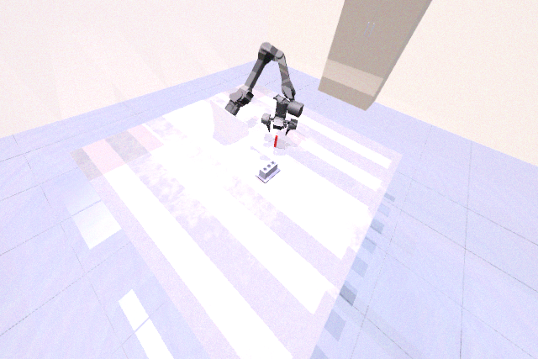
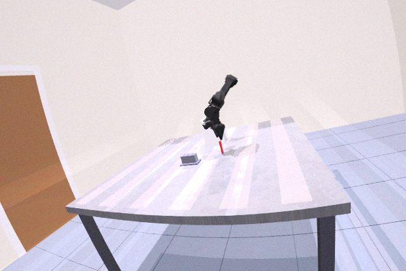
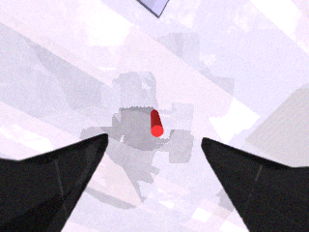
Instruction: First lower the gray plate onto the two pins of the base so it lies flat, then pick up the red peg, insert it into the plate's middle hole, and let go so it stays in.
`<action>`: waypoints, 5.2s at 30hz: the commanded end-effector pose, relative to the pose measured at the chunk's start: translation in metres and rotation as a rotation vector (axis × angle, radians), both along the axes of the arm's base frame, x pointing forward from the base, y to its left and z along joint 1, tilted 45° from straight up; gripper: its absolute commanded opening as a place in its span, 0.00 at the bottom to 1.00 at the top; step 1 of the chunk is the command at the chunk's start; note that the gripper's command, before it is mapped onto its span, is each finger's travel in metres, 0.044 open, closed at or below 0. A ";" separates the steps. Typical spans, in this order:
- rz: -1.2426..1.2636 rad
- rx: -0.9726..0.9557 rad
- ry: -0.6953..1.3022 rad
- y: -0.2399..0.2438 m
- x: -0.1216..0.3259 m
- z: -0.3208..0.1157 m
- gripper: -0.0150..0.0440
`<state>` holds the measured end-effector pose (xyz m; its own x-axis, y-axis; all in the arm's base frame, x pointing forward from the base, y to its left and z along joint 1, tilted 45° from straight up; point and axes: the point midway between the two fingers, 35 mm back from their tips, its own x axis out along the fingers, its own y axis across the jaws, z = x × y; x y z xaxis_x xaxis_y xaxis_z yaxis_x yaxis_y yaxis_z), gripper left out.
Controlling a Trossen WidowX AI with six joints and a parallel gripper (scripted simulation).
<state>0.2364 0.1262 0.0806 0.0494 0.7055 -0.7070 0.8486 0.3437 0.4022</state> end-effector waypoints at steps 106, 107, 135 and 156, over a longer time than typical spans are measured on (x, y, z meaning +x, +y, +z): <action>-0.007 -0.030 0.023 -0.048 0.046 -0.020 0.25; -0.007 -0.030 0.022 -0.050 0.048 -0.021 0.25; -0.006 -0.027 0.012 -0.104 0.096 -0.068 0.25; -0.006 -0.015 0.004 -0.144 0.111 -0.110 0.25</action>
<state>0.3461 -0.0156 -0.0256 0.0534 0.6955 -0.7165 0.8545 0.3394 0.3931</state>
